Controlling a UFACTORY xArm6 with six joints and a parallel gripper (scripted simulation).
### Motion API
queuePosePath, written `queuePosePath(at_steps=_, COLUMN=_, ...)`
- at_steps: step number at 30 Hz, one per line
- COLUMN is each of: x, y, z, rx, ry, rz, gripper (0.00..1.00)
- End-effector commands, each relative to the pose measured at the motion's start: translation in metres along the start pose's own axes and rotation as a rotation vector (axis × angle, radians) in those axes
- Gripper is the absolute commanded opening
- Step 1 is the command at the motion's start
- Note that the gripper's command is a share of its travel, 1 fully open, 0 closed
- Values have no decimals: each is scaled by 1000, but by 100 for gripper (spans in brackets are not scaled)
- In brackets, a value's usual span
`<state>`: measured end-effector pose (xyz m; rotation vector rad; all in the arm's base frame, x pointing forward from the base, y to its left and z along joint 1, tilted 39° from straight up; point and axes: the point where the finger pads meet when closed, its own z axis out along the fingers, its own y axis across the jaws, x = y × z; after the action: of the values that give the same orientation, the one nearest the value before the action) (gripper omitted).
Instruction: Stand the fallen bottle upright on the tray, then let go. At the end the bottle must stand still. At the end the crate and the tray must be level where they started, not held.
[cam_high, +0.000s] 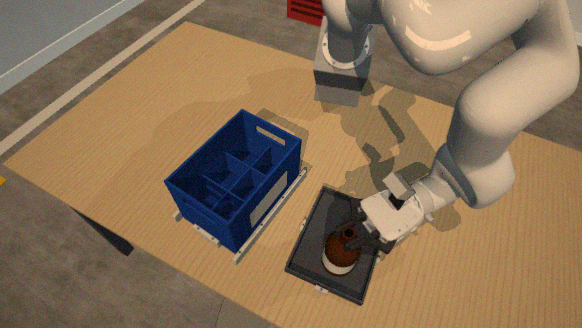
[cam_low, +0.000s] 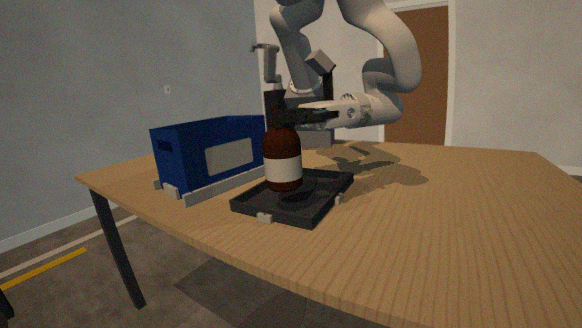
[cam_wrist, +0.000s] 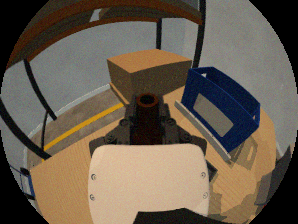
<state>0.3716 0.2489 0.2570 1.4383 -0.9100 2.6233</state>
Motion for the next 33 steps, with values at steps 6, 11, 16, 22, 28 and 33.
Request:
queuePosePath(at_steps=6, x=-10, y=-1, z=0, rx=0, ry=1, rz=2, gripper=0)
queuePosePath(at_steps=11, x=-16, y=-1, z=0, rx=0, ry=1, rz=2, gripper=0)
queuePosePath(at_steps=16, x=-20, y=0, z=0, rx=0, ry=1, rz=2, gripper=0)
queuePosePath(at_steps=22, x=-26, y=0, z=0, rx=0, ry=1, rz=2, gripper=0)
queuePosePath(at_steps=28, x=-32, y=0, z=0, rx=0, ry=1, rz=2, gripper=0)
queuePosePath(at_steps=33, x=-35, y=0, z=0, rx=0, ry=1, rz=2, gripper=0)
